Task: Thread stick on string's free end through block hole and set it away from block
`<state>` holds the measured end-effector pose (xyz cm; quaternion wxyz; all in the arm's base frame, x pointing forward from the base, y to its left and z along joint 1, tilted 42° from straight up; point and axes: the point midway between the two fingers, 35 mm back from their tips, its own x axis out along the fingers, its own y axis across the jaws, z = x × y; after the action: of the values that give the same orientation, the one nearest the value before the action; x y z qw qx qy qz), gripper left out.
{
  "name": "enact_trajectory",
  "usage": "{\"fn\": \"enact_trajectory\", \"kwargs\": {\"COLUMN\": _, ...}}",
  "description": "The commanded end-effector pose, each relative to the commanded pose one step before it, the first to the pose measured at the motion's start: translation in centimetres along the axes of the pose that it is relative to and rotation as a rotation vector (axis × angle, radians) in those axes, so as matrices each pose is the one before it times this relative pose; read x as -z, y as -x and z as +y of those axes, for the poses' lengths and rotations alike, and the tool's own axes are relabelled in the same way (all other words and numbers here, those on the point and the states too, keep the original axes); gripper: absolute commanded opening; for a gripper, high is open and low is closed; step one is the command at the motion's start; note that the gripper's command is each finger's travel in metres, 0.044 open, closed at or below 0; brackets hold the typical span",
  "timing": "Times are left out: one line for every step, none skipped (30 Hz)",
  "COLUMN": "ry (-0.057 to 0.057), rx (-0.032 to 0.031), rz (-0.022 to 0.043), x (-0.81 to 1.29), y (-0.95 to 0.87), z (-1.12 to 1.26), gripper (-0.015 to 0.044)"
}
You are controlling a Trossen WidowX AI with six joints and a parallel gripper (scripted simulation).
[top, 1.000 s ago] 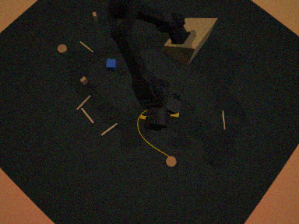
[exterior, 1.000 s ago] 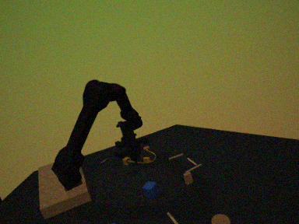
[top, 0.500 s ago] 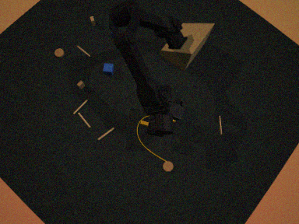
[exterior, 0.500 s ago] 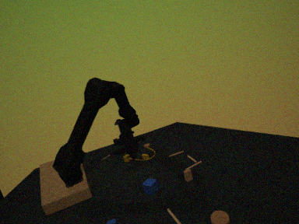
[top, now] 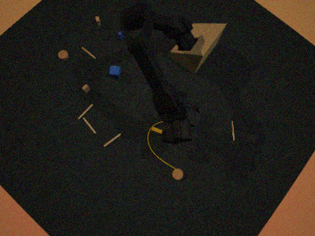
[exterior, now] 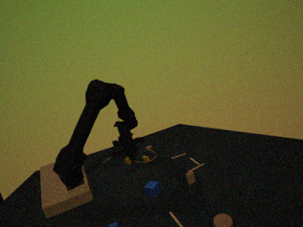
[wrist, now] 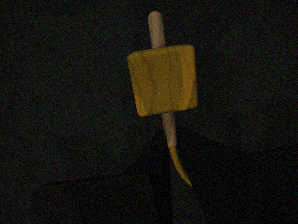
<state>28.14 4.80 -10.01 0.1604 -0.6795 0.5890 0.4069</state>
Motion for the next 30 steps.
{"fn": "enact_trajectory", "kwargs": {"ry": 0.0018, "rx": -0.00073, "rz": -0.00486, "x": -0.811, "y": 0.025, "z": -0.08, "gripper": 0.0}}
{"fn": "enact_trajectory", "kwargs": {"ry": 0.0, "rx": 0.00002, "rz": -0.00005, "x": -0.098, "y": 0.0, "z": 0.007, "gripper": 0.0}}
{"fn": "enact_trajectory", "kwargs": {"ry": 0.0, "rx": 0.0, "rz": 0.00002, "x": -0.061, "y": -0.006, "z": 0.016, "gripper": 0.0}}
{"fn": "enact_trajectory", "kwargs": {"ry": 0.0, "rx": 0.0, "rz": 0.00001, "x": -0.021, "y": -0.002, "z": 0.005, "gripper": 0.0}}
{"fn": "enact_trajectory", "kwargs": {"ry": -0.0001, "rx": -0.00001, "rz": 0.00007, "x": 0.004, "y": -0.002, "z": 0.01, "gripper": 0.0}}
{"fn": "enact_trajectory", "kwargs": {"ry": 0.0, "rx": 0.00009, "rz": 0.00025, "x": 0.023, "y": 0.001, "z": 0.003, "gripper": 0.0}}
{"fn": "enact_trajectory", "kwargs": {"ry": -0.0001, "rx": 0.00148, "rz": 0.00451, "x": 0.336, "y": 0.01, "z": 0.048, "gripper": 0.0026}}
{"fn": "enact_trajectory", "kwargs": {"ry": 0.0, "rx": 0.0, "rz": 0.0, "x": 0.0, "y": 0.0, "z": 0.0, "gripper": 0.0052}}
{"fn": "enact_trajectory", "kwargs": {"ry": 0.0, "rx": 0.0, "rz": 0.0, "x": 0.0, "y": 0.0, "z": 0.0, "gripper": 0.0079}}
{"fn": "enact_trajectory", "kwargs": {"ry": 0.0, "rx": 0.0, "rz": 0.0, "x": 0.0, "y": 0.0, "z": 0.0, "gripper": 0.0105}}
{"fn": "enact_trajectory", "kwargs": {"ry": 0.0, "rx": 0.0, "rz": 0.0, "x": 0.0, "y": 0.0, "z": 0.0, "gripper": 0.0123}}
{"fn": "enact_trajectory", "kwargs": {"ry": 0.0, "rx": 0.0, "rz": 0.0, "x": 0.0, "y": 0.0, "z": 0.0, "gripper": 0.0123}}
{"fn": "enact_trajectory", "kwargs": {"ry": 0.0, "rx": 0.0, "rz": 0.0, "x": 0.0, "y": 0.0, "z": 0.0, "gripper": 0.0123}}
{"fn": "enact_trajectory", "kwargs": {"ry": 0.0001, "rx": 0.00016, "rz": -0.00029, "x": -0.002, "y": 0.246, "z": -0.037, "gripper": 0.0123}}
{"fn": "enact_trajectory", "kwargs": {"ry": 0.0002, "rx": 0.00042, "rz": -0.00079, "x": -0.006, "y": 0.745, "z": -0.098, "gripper": 0.0123}}
{"fn": "enact_trajectory", "kwargs": {"ry": 0.0003, "rx": 0.00049, "rz": -0.00109, "x": -0.004, "y": 1.259, "z": -0.117, "gripper": 0.0123}}
{"fn": "enact_trajectory", "kwargs": {"ry": 0.0004, "rx": 0.00024, "rz": -0.00097, "x": 0.007, "y": 1.691, "z": -0.063, "gripper": 0.0123}}
{"fn": "enact_trajectory", "kwargs": {"ry": 0.0003, "rx": -0.00019, "rz": -0.00043, "x": 0.023, "y": 1.719, "z": 0.042, "gripper": 0.0123}}
{"fn": "enact_trajectory", "kwargs": {"ry": 0.0001, "rx": -0.00041, "rz": 0.00006, "x": 0.031, "y": 1.318, "z": 0.103, "gripper": 0.0123}}
{"fn": "enact_trajectory", "kwargs": {"ry": 0.0, "rx": -0.00035, "rz": 0.0002, "x": 0.025, "y": 0.795, "z": 0.092, "gripper": 0.0123}}
{"fn": "enact_trajectory", "kwargs": {"ry": 0.0, "rx": -0.00013, "rz": 0.00009, "x": 0.009, "y": 0.266, "z": 0.036, "gripper": 0.0123}}
{"fn": "enact_trajectory", "kwargs": {"ry": 0.0, "rx": 0.0, "rz": 0.0, "x": 0.0, "y": 0.0, "z": 0.0, "gripper": 0.0123}}
{"fn": "enact_trajectory", "kwargs": {"ry": 0.0, "rx": 0.0, "rz": 0.0, "x": 0.0, "y": 0.0, "z": 0.0, "gripper": 0.0123}}
{"fn": "enact_trajectory", "kwargs": {"ry": 0.0, "rx": 0.0, "rz": 0.0, "x": 0.0, "y": 0.0, "z": 0.0, "gripper": 0.0123}}
{"fn": "enact_trajectory", "kwargs": {"ry": 0.0, "rx": 0.0, "rz": 0.0, "x": 0.0, "y": 0.0, "z": 0.0, "gripper": 0.0123}}
{"fn": "enact_trajectory", "kwargs": {"ry": 0.0, "rx": 0.0, "rz": 0.0, "x": 0.0, "y": 0.0, "z": 0.0, "gripper": 0.0123}}
{"fn": "enact_trajectory", "kwargs": {"ry": 0.0048, "rx": 0.0082, "rz": 0.0064, "x": -0.041, "y": -0.43, "z": -0.139, "gripper": 0.0123}}
{"fn": "enact_trajectory", "kwargs": {"ry": -0.0157, "rx": -0.00001, "rz": -0.0002, "x": -0.029, "y": 0.001, "z": -0.001, "gripper": 0.0123}}
{"fn": "enact_trajectory", "kwargs": {"ry": -0.0471, "rx": -0.00004, "rz": -0.0006, "x": -0.087, "y": 0.004, "z": -0.003, "gripper": 0.0123}}
{"fn": "enact_trajectory", "kwargs": {"ry": -0.0785, "rx": -0.00013, "rz": -0.00099, "x": -0.146, "y": 0.006, "z": 0.003, "gripper": 0.0123}}
